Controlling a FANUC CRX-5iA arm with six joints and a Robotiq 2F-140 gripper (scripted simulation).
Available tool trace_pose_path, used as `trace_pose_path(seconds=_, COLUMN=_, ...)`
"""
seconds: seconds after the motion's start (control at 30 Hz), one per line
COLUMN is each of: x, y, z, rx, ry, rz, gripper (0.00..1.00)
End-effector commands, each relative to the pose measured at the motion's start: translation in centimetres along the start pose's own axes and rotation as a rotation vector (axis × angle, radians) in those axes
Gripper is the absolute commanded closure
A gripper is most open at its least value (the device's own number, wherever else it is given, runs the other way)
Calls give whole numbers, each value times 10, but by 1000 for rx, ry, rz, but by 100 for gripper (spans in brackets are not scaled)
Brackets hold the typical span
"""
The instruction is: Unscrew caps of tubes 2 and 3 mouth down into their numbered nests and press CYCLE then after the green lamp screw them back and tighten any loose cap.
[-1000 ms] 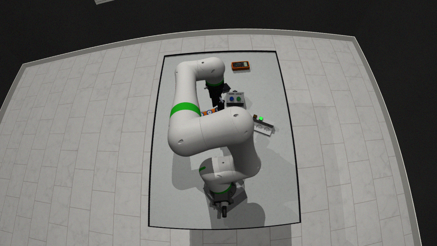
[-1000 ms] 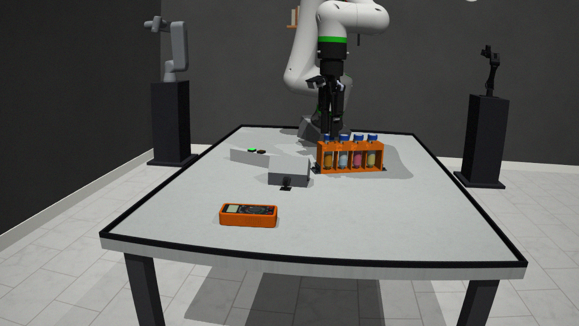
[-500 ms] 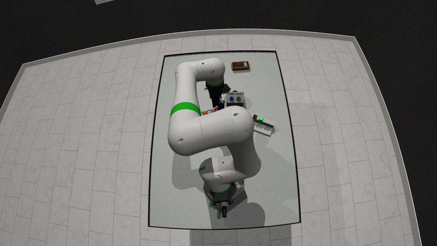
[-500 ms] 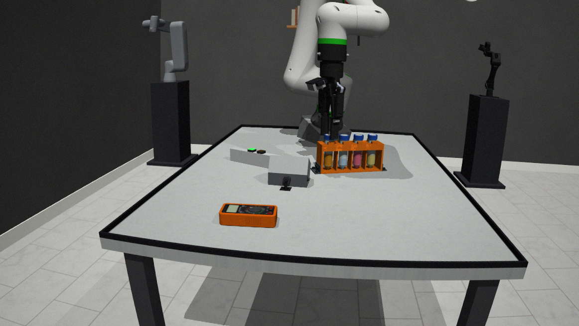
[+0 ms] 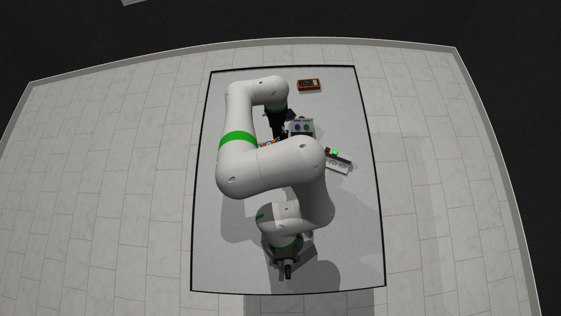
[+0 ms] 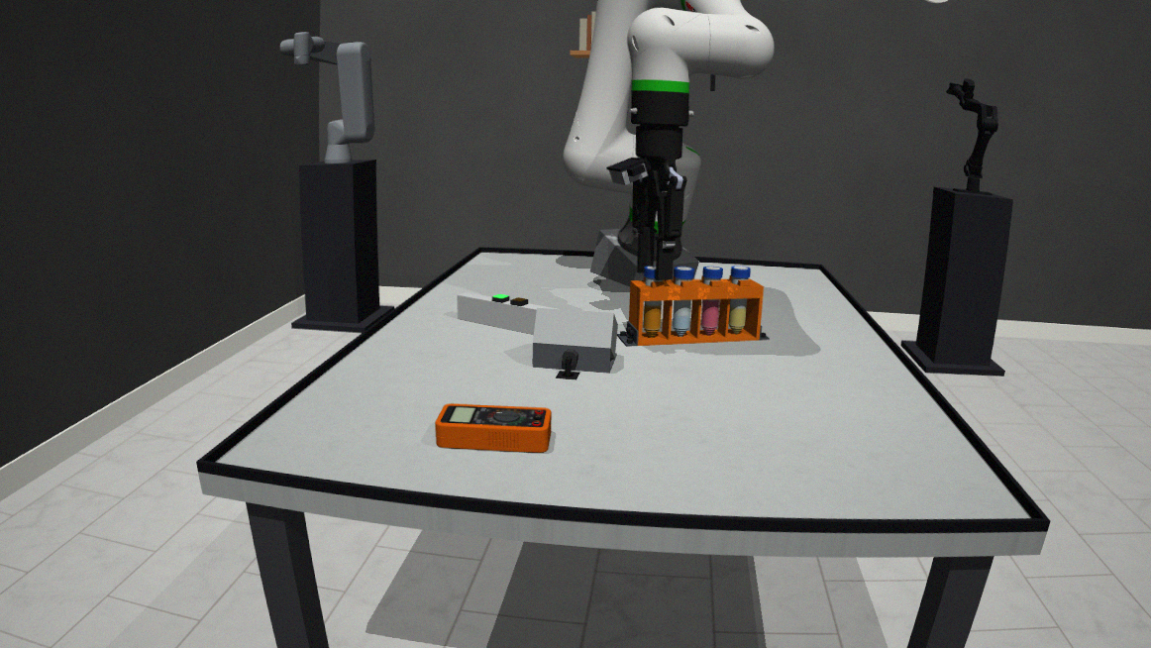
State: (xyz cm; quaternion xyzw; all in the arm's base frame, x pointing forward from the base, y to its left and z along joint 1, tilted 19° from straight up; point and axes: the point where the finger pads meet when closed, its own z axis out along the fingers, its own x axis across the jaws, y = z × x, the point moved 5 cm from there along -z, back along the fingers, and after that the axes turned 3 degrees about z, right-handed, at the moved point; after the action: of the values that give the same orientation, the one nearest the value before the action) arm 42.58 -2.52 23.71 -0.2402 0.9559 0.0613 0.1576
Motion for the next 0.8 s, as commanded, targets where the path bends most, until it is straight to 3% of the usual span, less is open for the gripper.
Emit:
trace_pose_path(seconds=0.0, x=0, y=0, z=-1, rx=1, ry=-2, rz=0, gripper=70)
trace_pose_path(seconds=0.47, x=0, y=0, z=-1, rx=1, ry=-1, rz=0, gripper=70)
trace_pose_path(seconds=0.77, x=0, y=0, z=-1, rx=1, ry=-2, rz=180, gripper=70)
